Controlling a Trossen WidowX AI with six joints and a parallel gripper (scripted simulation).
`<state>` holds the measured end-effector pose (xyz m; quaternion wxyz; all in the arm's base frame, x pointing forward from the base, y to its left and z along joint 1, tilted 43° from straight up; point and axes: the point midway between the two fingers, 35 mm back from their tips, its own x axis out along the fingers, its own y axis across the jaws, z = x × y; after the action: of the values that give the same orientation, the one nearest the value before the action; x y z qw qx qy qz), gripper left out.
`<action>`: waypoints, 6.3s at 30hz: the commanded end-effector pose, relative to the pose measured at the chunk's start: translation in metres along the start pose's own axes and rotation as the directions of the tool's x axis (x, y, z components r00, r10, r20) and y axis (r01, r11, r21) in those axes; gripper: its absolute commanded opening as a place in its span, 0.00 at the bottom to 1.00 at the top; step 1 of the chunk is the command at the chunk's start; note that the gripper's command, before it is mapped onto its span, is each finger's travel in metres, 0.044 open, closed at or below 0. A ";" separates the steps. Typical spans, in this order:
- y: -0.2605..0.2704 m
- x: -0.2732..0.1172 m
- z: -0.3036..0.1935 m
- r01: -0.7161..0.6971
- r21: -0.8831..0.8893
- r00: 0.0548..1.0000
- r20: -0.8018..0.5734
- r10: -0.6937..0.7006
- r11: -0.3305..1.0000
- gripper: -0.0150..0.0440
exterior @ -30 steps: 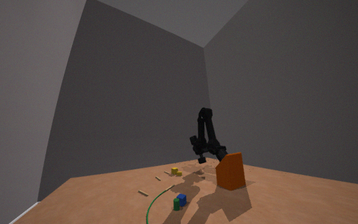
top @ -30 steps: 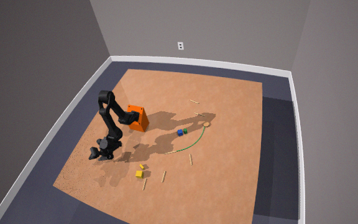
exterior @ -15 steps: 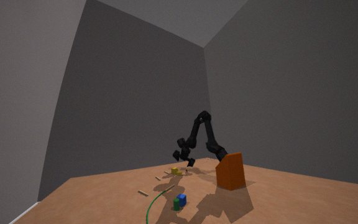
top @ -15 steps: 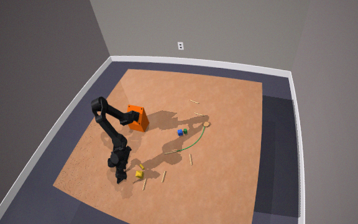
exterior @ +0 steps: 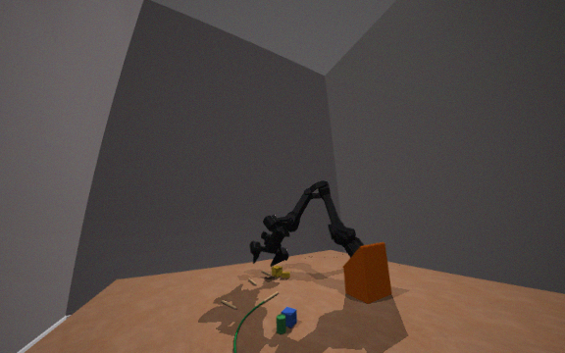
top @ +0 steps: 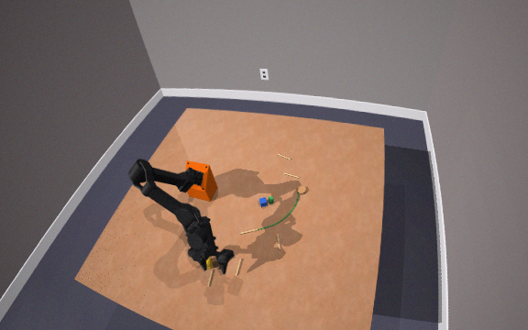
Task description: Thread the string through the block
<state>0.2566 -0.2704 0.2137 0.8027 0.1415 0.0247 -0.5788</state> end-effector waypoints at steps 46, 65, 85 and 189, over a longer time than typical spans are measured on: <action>0.079 -0.202 -0.307 -0.224 0.160 0.791 -0.547 -0.275 -0.961 1.00; 0.079 -0.201 -0.307 -0.229 0.152 0.789 -0.550 -0.275 -0.962 0.66; 0.079 -0.201 -0.307 -0.229 0.152 0.789 -0.550 -0.275 -0.961 0.25; 0.096 -0.126 -0.205 0.524 0.380 0.793 -0.545 -0.274 0.762 1.00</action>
<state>0.3269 -0.0512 0.0358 0.7035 0.1911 0.3779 -0.5707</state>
